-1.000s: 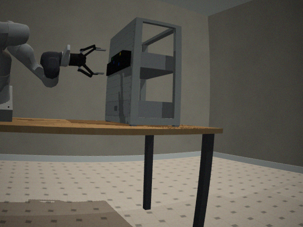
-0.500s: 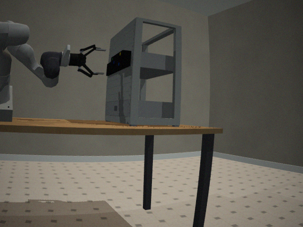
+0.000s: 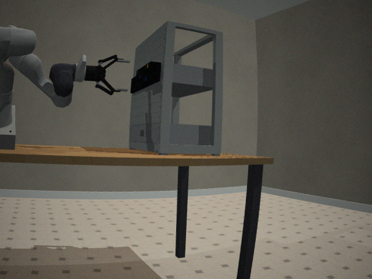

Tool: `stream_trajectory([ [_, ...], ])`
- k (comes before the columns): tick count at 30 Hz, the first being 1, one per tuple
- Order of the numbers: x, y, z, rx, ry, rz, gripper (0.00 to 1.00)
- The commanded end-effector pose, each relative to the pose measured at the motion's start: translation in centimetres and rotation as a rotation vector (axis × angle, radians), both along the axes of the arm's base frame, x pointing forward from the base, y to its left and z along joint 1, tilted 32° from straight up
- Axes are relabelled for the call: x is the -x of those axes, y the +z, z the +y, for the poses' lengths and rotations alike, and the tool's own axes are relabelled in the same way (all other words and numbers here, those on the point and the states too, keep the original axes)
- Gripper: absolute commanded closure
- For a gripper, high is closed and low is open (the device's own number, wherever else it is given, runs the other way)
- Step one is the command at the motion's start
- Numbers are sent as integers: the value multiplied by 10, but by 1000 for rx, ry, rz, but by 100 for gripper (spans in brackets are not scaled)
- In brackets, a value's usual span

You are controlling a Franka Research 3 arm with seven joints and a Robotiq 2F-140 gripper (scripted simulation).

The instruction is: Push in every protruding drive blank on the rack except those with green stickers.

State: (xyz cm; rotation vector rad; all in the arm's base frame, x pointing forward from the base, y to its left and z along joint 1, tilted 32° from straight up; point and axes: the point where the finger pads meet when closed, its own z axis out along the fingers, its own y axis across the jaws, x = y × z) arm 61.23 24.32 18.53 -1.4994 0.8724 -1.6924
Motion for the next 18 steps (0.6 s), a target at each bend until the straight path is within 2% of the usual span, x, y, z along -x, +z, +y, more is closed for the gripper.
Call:
stream_trajectory([
  [1, 0, 0, -3, 3, 1, -1, 0],
  [7, 1, 7, -16, 3, 1, -1, 0],
  [13, 4, 19, -42, 3, 1, -1, 0],
  [15, 4, 19, -42, 3, 1, -1, 0],
  [18, 5, 26, -59, 3, 1, -1, 0],
])
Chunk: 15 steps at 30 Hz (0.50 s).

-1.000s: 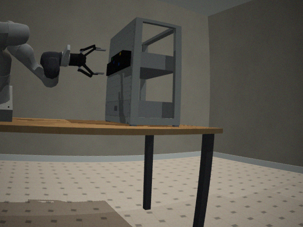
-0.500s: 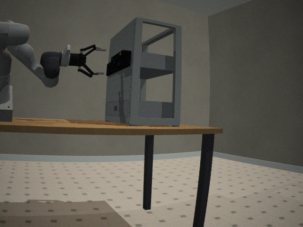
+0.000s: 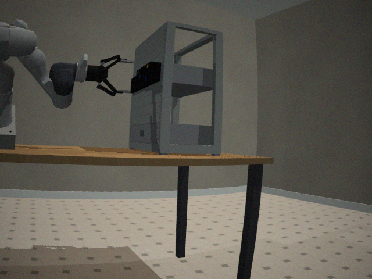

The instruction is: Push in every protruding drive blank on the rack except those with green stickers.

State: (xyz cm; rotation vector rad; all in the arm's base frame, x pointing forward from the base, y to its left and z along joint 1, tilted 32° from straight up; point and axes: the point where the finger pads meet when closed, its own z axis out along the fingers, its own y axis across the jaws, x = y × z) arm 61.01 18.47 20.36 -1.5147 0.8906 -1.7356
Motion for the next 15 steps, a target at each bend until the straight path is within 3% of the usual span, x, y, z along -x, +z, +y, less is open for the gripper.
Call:
stream_trajectory([
  [1, 3, 10, -6, -24, 40, -7, 0],
  [9, 6, 28, -43, -24, 40, -7, 0],
  [15, 7, 32, -52, -24, 40, -7, 0],
])
